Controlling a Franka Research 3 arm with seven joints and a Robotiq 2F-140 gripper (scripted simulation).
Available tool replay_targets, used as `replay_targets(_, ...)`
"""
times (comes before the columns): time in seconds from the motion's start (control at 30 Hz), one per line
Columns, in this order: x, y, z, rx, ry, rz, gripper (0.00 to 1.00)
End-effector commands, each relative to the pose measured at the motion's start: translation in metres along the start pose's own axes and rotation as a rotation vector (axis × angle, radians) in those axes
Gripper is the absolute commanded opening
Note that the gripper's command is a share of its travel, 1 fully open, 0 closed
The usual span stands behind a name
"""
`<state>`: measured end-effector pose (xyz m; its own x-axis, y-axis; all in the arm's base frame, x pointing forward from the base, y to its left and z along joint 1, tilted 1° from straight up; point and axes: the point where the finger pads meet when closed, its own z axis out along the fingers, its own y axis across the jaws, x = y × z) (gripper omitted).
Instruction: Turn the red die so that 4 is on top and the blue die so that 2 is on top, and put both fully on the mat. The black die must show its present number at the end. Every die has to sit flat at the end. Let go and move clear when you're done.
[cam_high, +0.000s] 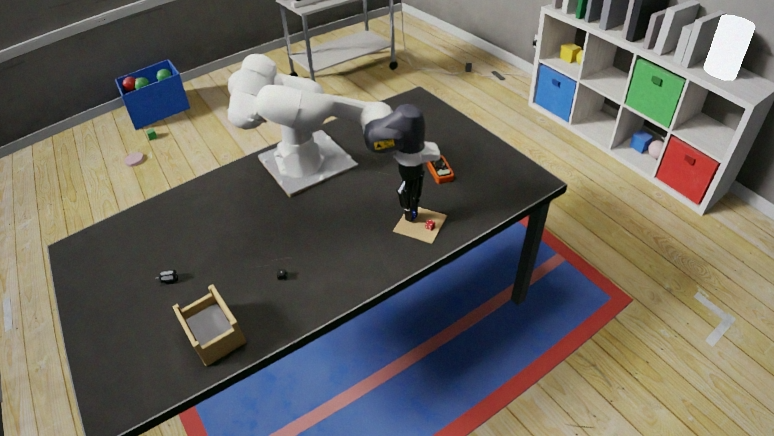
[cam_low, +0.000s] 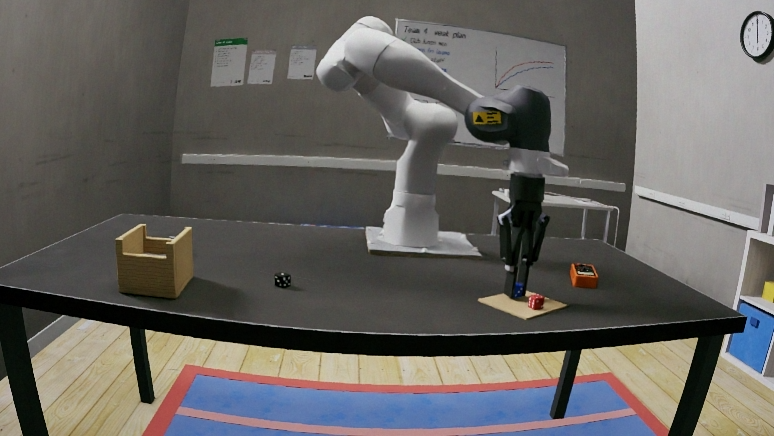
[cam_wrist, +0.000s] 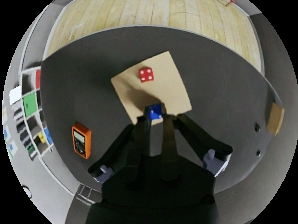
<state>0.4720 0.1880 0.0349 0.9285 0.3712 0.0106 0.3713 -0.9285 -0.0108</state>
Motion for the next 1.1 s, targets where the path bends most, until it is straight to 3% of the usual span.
replay_targets(0.0,0.0012,0.0011,0.0006,-0.001,0.003,0.006,0.21)
replay_targets(1.07,0.0012,0.0011,0.0025,-0.001,0.003,0.006,0.21)
